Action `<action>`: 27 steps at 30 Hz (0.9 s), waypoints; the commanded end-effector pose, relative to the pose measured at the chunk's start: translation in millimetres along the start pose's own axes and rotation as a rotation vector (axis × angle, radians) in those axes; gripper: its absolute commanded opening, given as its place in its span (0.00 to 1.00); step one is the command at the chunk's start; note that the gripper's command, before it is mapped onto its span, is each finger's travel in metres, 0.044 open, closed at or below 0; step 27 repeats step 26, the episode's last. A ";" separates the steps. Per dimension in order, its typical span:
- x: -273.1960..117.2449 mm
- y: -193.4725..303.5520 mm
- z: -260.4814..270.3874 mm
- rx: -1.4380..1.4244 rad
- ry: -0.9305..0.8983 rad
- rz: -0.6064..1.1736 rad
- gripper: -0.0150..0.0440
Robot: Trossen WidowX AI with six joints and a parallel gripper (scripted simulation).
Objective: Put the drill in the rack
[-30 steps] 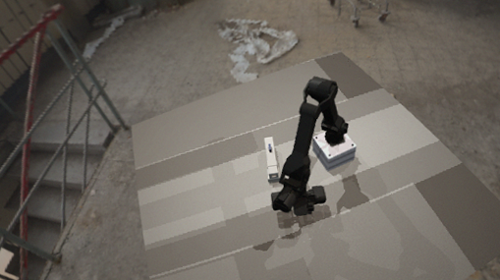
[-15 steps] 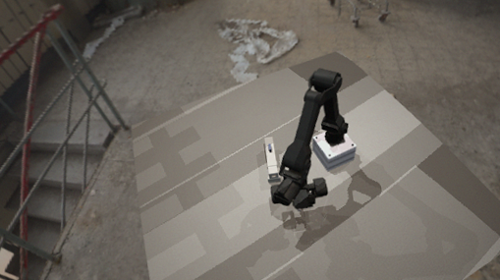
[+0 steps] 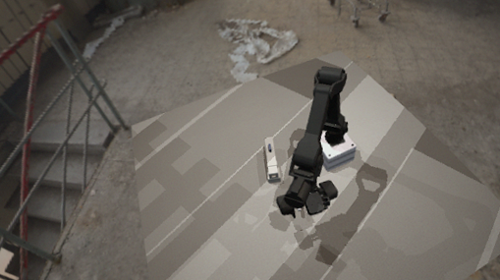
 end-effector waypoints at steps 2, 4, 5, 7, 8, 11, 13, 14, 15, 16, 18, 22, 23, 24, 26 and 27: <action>-21.8 -52.1 1.7 -0.202 0.081 -0.142 1.00; -32.3 -75.1 5.8 -0.294 0.116 -0.206 1.00; -38.0 -86.5 8.5 -0.339 0.133 -0.238 1.00; -49.9 -109.0 15.3 -0.431 0.168 -0.303 1.00; -56.2 -120.0 19.3 -0.477 0.185 -0.336 1.00; -76.5 -151.8 34.1 -0.614 0.238 -0.437 1.00; -91.6 -171.6 46.4 -0.695 0.271 -0.508 1.00; -99.5 -181.0 53.1 -0.736 0.287 -0.544 1.00; -107.6 -190.0 60.2 -0.776 0.304 -0.581 1.00; -115.8 -198.7 67.6 -0.816 0.320 -0.618 1.00; -132.9 -214.9 83.4 -0.894 0.353 -0.693 1.00; -168.9 -242.3 118.3 -1.050 0.420 -0.846 1.00; -178.1 -248.2 127.5 -1.091 0.438 -0.885 1.00; -187.5 -253.6 136.8 -1.131 0.457 -0.924 1.00; -206.5 -262.9 156.1 -1.209 0.495 -1.004 1.00; -206.5 -262.9 156.1 -1.209 0.495 -1.004 1.00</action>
Point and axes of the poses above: the point midway between the two fingers, 35 mm back from their tips, its own x axis out along the fingers, its own z axis across the jaws, y = z × x, the point moved 8 cm from there along -x, back along the fingers, and after that the axes turned 15 degrees about -x, right-handed, at the moved point
